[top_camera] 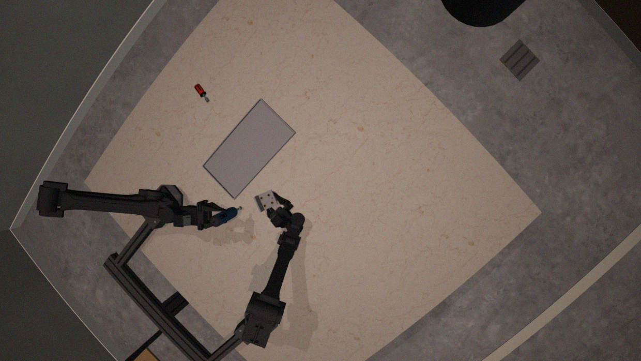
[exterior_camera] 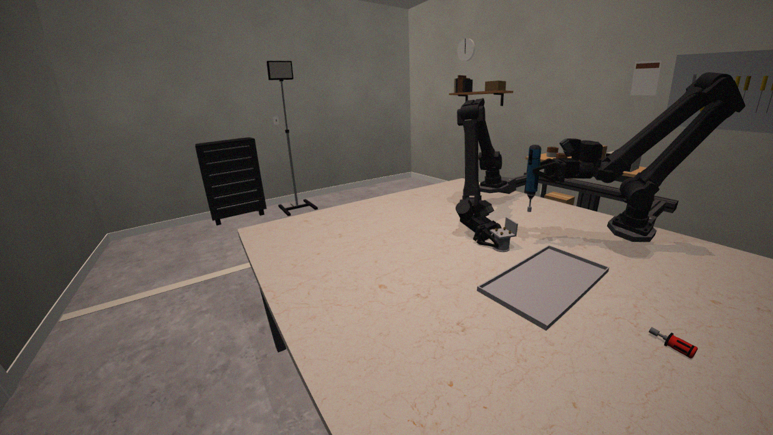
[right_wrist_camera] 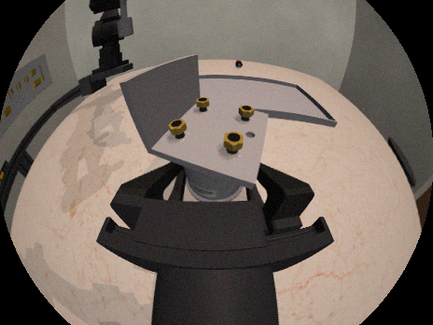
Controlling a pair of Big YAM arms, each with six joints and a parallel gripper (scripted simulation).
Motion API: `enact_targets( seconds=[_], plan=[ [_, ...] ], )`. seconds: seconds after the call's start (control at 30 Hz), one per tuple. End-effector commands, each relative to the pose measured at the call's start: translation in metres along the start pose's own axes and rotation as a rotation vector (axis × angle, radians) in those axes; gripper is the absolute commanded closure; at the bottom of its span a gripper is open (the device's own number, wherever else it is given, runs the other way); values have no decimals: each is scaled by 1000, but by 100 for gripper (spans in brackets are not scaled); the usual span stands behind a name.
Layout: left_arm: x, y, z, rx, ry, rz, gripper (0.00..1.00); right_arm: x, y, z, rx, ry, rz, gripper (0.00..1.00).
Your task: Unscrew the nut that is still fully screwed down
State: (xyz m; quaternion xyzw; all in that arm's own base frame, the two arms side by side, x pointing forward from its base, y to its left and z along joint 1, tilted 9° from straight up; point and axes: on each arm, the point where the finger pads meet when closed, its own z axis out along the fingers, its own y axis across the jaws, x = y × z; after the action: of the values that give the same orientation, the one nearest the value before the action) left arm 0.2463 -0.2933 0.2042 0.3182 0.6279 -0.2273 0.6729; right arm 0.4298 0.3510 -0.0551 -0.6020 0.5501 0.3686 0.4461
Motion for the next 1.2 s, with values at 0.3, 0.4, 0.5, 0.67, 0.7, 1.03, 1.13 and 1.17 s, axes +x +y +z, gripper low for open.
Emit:
enact_targets(
  seconds=[0.3, 0.4, 0.5, 0.67, 0.7, 1.03, 1.13, 1.17],
  plan=[
    [-34, -2, 2, 2, -85, 5, 58, -8, -6, 2, 8, -12, -22, 41],
    [-35, -2, 2, 2, -85, 6, 58, -8, -6, 2, 8, -12, -22, 41],
    [-37, -2, 3, 2, -89, 7, 58, -8, -6, 2, 8, -12, -22, 41],
    [-40, -1, 3, 0, -95, 7, 58, -8, -6, 2, 8, -12, -22, 41],
    [-40, -1, 3, 0, -95, 7, 58, -8, -6, 2, 8, -12, -22, 41],
    [-44, -2, 5, 1, -101, 8, 58, -8, -6, 2, 8, -12, -22, 41],
    [-48, -1, 5, -2, -115, 6, 58, -8, -6, 2, 8, -12, -22, 41],
    [-48, 0, 5, -2, -116, 6, 58, -8, -6, 2, 8, -12, -22, 41]
  ],
)
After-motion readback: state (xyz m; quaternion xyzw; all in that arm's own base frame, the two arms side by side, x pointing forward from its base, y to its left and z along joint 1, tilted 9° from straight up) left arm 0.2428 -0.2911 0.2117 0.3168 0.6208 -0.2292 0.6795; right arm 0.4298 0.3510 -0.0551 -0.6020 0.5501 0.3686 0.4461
